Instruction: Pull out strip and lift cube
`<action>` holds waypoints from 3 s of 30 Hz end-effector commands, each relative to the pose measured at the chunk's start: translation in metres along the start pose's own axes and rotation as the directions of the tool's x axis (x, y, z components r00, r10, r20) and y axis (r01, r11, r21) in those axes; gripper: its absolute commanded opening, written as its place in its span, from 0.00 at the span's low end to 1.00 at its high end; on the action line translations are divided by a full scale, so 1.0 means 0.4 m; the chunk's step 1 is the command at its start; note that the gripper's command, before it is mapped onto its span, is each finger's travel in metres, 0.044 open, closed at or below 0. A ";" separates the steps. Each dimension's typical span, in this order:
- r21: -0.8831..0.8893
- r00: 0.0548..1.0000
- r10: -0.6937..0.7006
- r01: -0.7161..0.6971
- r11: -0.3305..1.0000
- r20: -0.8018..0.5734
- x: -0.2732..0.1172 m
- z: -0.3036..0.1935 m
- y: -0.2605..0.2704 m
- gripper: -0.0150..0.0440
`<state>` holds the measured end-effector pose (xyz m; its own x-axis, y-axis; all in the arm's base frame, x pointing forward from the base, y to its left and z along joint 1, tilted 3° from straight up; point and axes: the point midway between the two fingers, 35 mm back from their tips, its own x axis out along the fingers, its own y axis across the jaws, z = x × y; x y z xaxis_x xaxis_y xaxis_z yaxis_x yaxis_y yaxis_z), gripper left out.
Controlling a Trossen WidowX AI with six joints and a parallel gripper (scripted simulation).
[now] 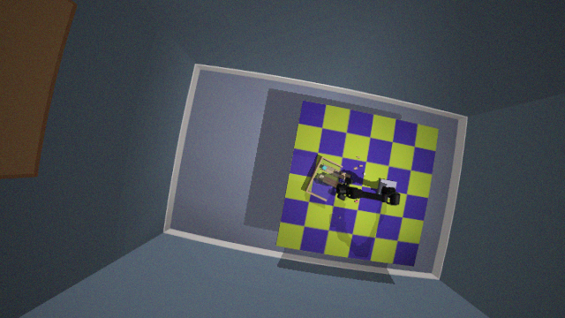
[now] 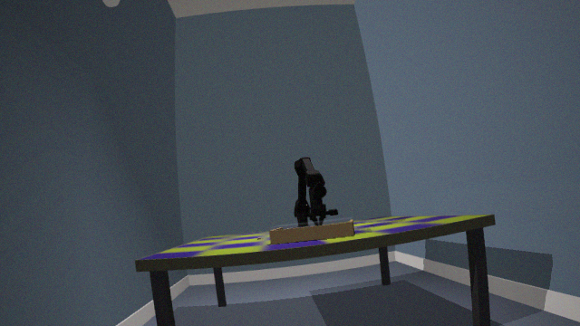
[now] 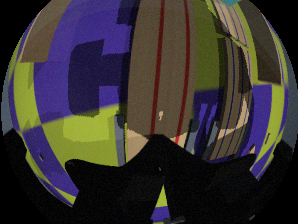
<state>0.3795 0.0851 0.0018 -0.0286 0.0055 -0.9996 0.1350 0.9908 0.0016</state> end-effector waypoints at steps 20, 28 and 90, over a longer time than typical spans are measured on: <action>0.005 1.000 0.002 -0.002 1.000 -0.003 0.011 -0.002 0.001 0.25; 0.005 1.000 0.002 -0.002 1.000 -0.004 0.011 -0.028 0.001 0.25; 0.005 1.000 0.002 -0.002 1.000 -0.010 0.018 -0.260 0.000 0.25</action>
<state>0.2897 0.0992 0.0033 -0.0060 0.0104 -0.9999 0.1385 0.9903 0.0095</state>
